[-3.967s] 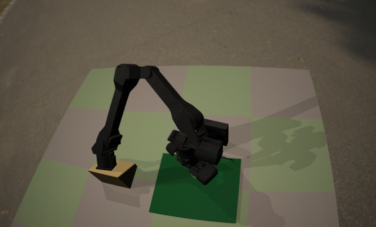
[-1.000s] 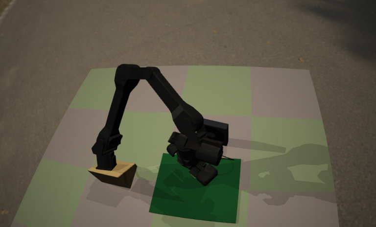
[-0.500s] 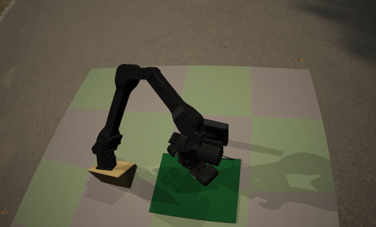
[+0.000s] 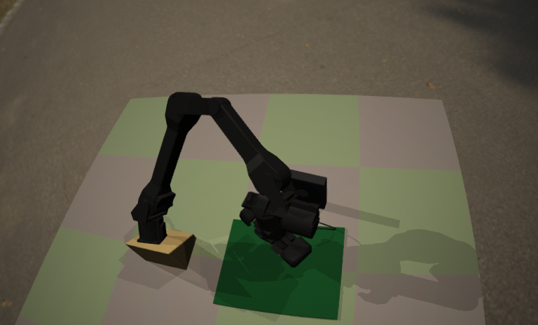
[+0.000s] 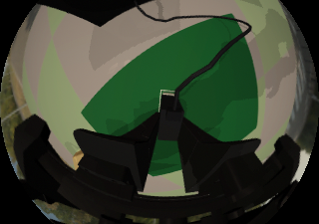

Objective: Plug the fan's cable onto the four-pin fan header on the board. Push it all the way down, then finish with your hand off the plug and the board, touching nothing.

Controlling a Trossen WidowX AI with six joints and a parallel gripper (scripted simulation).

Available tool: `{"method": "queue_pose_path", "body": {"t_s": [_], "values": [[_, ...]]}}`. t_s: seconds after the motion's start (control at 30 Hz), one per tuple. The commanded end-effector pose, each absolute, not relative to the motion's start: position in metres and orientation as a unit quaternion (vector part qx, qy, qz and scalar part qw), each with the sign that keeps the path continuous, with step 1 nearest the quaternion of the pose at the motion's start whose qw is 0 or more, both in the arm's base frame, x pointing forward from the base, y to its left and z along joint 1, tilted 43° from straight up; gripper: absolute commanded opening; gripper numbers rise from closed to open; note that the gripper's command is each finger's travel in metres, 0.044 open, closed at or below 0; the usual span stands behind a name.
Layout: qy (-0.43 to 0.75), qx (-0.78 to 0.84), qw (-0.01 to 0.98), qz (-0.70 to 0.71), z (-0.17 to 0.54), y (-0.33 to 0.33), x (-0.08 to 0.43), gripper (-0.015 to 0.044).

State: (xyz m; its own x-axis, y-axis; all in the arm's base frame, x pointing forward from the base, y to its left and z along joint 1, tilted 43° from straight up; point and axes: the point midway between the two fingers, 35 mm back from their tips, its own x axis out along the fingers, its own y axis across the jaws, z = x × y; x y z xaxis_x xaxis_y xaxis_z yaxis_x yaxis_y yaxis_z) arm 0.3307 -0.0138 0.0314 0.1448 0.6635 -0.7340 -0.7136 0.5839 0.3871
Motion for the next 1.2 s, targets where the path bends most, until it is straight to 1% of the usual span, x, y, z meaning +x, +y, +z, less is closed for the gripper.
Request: {"method": "queue_pose_path", "body": {"t_s": [0.0, 0.27, 0.6, 0.7, 0.83, 1.03, 1.1, 1.17], "values": [[0.47, -0.026, 0.756, 0.456, 0.028, -0.011, 0.331, 0.0], [0.469, -0.026, 0.756, 0.456, 0.025, -0.008, 0.331, 0.0], [0.469, -0.027, 0.756, 0.456, 0.028, -0.011, 0.331, 0.026], [0.469, -0.027, 0.756, 0.455, 0.03, -0.013, 0.331, 0.026], [0.47, -0.027, 0.755, 0.455, 0.065, -0.045, 0.324, 0.026], [0.471, -0.027, 0.755, 0.455, 0.066, -0.049, 0.321, 0.026], [0.473, -0.028, 0.755, 0.453, 0.053, -0.062, 0.306, 0.026], [0.475, -0.029, 0.755, 0.452, 0.034, -0.079, 0.279, 0.026]]}}
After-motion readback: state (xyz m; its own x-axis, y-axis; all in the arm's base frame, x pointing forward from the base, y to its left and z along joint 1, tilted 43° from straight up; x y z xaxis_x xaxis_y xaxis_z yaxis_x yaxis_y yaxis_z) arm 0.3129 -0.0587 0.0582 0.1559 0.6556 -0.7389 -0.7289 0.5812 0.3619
